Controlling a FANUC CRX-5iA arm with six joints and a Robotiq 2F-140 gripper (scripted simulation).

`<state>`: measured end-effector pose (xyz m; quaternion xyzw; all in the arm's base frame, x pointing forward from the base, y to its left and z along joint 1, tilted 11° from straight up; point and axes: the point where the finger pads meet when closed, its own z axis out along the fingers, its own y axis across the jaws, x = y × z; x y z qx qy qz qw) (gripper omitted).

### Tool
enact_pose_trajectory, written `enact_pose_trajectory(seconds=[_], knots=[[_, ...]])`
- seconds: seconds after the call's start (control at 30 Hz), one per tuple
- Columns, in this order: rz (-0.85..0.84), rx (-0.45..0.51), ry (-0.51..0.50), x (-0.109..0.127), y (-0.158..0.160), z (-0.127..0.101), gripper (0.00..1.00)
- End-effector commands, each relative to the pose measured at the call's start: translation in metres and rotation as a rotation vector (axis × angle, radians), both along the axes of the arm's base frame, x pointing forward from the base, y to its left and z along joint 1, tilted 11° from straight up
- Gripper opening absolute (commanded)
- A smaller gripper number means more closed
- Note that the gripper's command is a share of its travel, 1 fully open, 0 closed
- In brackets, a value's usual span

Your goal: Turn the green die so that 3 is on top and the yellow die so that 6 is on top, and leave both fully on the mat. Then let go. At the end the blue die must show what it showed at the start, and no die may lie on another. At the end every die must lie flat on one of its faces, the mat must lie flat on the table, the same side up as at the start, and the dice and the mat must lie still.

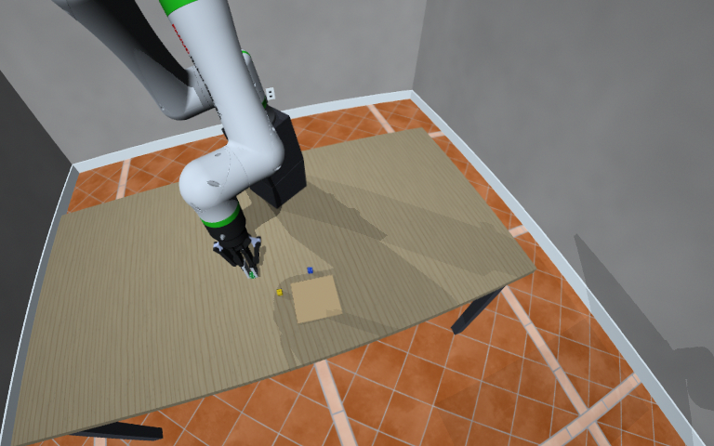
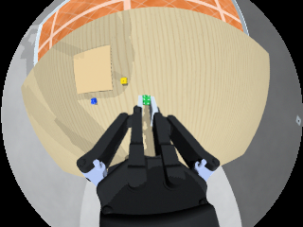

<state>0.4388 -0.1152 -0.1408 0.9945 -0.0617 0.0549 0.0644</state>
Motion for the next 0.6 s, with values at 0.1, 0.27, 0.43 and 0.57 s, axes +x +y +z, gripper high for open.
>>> enact_pose_trajectory(seconds=[0.1, 0.27, 0.43, 0.57], knots=[[-0.26, 0.003, -0.049, 0.001, 0.0013, -0.0008, 0.07], [-0.417, 0.021, -0.072, 0.0016, 0.0021, -0.0014, 0.07], [-0.577, 0.038, -0.096, 0.0022, 0.0029, -0.0019, 0.07], [-0.676, 0.049, -0.11, 0.0025, 0.0035, -0.0023, 0.07]])
